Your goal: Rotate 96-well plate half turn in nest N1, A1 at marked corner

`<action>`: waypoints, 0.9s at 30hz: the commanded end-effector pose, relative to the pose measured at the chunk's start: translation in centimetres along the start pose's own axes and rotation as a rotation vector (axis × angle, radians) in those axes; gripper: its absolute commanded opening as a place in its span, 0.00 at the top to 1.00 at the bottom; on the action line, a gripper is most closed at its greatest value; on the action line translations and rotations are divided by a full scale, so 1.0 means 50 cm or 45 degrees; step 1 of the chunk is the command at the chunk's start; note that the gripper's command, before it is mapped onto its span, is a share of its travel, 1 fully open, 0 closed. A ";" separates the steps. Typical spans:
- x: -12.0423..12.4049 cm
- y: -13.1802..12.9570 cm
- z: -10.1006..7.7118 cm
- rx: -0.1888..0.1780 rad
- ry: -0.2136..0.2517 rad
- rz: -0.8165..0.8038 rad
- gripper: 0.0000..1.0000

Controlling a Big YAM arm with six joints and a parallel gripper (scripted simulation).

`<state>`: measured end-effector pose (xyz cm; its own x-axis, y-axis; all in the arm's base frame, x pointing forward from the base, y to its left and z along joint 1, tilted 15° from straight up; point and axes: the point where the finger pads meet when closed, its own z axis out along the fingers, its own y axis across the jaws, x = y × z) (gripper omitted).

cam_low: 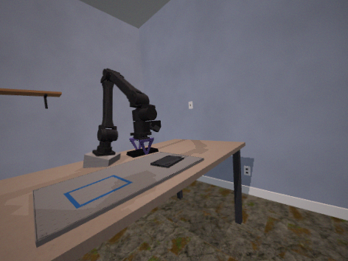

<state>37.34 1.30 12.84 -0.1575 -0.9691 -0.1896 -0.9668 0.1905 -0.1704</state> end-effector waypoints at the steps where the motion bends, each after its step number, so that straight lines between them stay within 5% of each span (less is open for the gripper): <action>1: 0.021 -0.027 -0.007 0.037 -0.007 -0.031 1.00; 27: 0.183 -0.079 -0.027 0.085 0.005 -0.042 1.00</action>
<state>37.07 -6.93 11.02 -0.1654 -0.9676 -0.1910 -0.9662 0.1978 -0.1652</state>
